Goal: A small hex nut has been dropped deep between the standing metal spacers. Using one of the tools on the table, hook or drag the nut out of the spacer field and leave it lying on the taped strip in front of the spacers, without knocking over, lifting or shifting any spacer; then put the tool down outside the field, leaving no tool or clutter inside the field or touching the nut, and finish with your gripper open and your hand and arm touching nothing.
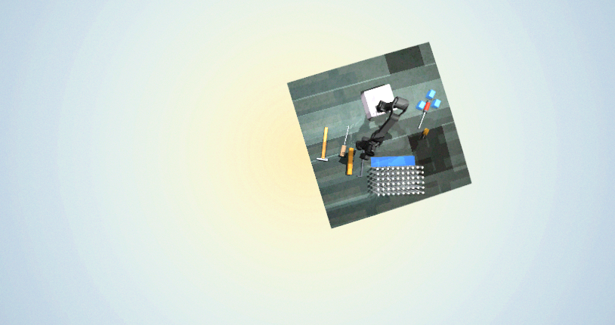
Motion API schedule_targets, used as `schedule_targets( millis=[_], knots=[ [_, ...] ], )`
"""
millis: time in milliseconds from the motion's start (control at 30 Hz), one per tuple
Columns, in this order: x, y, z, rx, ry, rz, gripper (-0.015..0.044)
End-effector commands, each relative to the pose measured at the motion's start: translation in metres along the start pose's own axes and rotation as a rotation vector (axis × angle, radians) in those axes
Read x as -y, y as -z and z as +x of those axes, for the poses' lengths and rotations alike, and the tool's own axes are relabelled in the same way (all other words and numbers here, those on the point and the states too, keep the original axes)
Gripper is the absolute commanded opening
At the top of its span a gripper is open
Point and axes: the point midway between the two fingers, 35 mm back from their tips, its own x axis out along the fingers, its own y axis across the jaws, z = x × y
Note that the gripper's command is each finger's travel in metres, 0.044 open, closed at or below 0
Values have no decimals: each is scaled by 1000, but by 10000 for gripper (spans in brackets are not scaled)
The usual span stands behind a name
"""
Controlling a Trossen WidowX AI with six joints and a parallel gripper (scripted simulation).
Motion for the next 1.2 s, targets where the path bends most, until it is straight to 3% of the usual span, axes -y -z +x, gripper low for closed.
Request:
schedule_targets(
  millis=[0, 400, 1167],
  knots=[
    [34, -65, -3, 77, 207, 652, 440],
    [83, -130, -33, 274, 413, 1481, 440],
    [82, -136, -32, 283, 419, 1512, 440]
  ],
)
